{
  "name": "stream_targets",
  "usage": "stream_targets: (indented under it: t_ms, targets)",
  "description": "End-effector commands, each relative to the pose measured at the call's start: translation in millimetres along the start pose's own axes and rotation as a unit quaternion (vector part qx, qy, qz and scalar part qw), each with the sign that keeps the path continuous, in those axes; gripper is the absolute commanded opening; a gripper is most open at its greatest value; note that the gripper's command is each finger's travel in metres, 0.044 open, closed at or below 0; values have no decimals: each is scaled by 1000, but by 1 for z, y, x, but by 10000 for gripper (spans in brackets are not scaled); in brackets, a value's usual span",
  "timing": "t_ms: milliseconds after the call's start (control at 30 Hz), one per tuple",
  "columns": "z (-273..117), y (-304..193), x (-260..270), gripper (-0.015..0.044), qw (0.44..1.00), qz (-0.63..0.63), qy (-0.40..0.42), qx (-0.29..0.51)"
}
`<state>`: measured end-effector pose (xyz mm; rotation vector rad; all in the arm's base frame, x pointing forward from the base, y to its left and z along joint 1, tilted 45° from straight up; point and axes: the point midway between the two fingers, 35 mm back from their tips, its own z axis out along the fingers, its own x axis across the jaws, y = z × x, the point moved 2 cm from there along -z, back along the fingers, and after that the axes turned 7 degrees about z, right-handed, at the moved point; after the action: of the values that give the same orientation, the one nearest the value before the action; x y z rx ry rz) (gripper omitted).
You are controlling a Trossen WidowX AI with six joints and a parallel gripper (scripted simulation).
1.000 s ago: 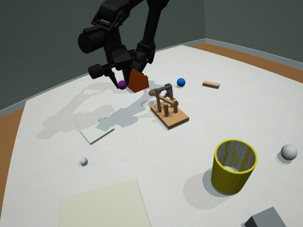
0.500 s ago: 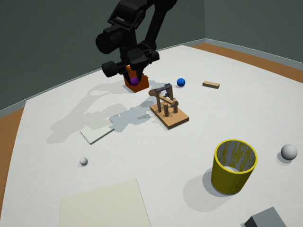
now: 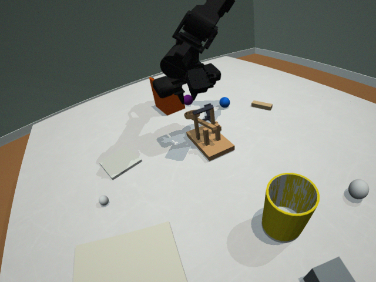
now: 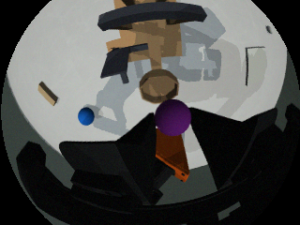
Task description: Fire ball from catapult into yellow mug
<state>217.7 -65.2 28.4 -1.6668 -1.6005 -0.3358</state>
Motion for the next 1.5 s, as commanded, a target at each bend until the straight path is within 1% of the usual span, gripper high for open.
stream_targets:
  t_ms: [0, 233, 667, 900, 1233, 1300, 1400, 1467]
  targets:
    - [3, -2, 6, 0, 1000, 7, -3, 12]
    - [17, 2, 7, 0, 1000, 7, -3, 12]
    - [31, 7, 8, 0, 1000, 6, -2, 12]
    - [26, 6, 7, 0, 1000, 4, -4, 11]
    - [23, 5, 7, 263, 1000, 5, -5, 9]
    - [-1, 0, 6, 315, 1000, 6, -14, -8]
    - [-55, -22, 5, 394, 998, 14, -36, -44]
    - [-76, -36, 6, 440, 997, 19, -46, -59]
